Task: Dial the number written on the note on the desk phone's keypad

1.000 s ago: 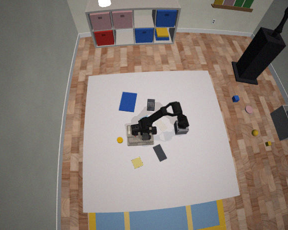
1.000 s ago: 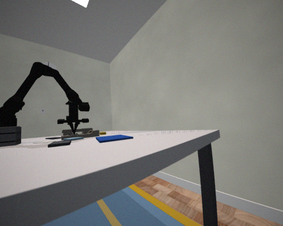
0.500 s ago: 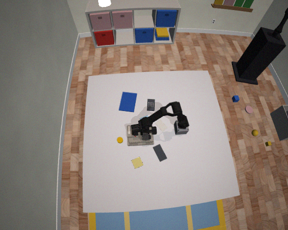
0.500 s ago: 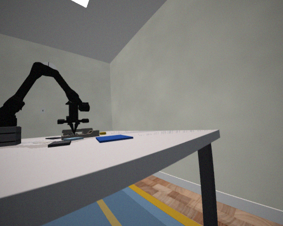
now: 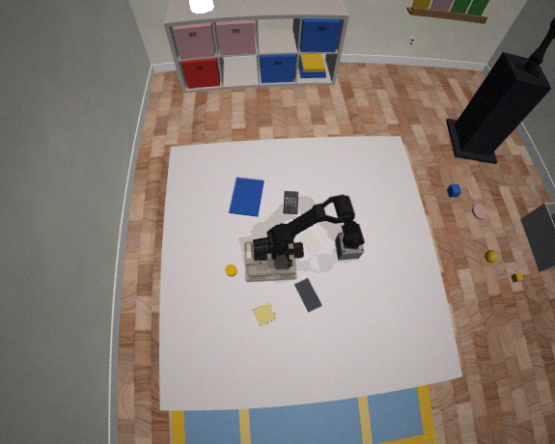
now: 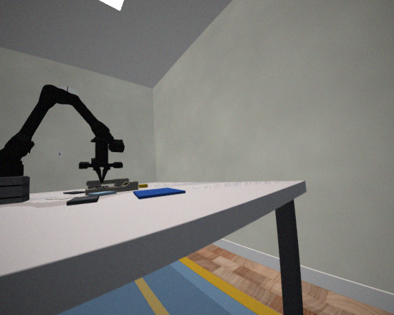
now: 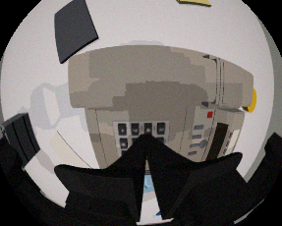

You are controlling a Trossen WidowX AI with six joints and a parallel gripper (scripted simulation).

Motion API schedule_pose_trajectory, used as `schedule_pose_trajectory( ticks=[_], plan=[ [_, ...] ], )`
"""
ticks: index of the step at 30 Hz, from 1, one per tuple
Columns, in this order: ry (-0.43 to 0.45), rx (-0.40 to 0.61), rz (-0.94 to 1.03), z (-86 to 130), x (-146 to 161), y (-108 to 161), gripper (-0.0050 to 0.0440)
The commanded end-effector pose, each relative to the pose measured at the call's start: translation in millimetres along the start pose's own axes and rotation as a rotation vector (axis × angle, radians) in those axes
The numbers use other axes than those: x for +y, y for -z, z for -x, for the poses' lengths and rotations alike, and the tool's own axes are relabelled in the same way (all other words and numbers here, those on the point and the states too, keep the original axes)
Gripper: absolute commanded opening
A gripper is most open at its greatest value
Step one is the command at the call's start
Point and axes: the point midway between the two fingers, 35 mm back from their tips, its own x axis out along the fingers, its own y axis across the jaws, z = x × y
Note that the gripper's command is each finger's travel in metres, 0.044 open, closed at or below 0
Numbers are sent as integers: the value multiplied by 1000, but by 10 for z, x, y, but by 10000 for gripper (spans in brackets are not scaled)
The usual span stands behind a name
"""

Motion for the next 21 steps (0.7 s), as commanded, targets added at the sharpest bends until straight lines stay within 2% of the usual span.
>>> schedule_pose_trajectory(
  ticks=[1,7,8,11,13,21],
  plan=[
    [13,-3,-4,103,-34,-5,-50],
    [12,-2,-3,130,-32,2,-50],
    [11,-2,-2,228,-34,24,-50],
    [47,-5,-3,788,-63,137,-50],
    [25,-4,-4,917,11,168,-50],
    [13,-3,-4,951,46,176,-50]
  ],
)
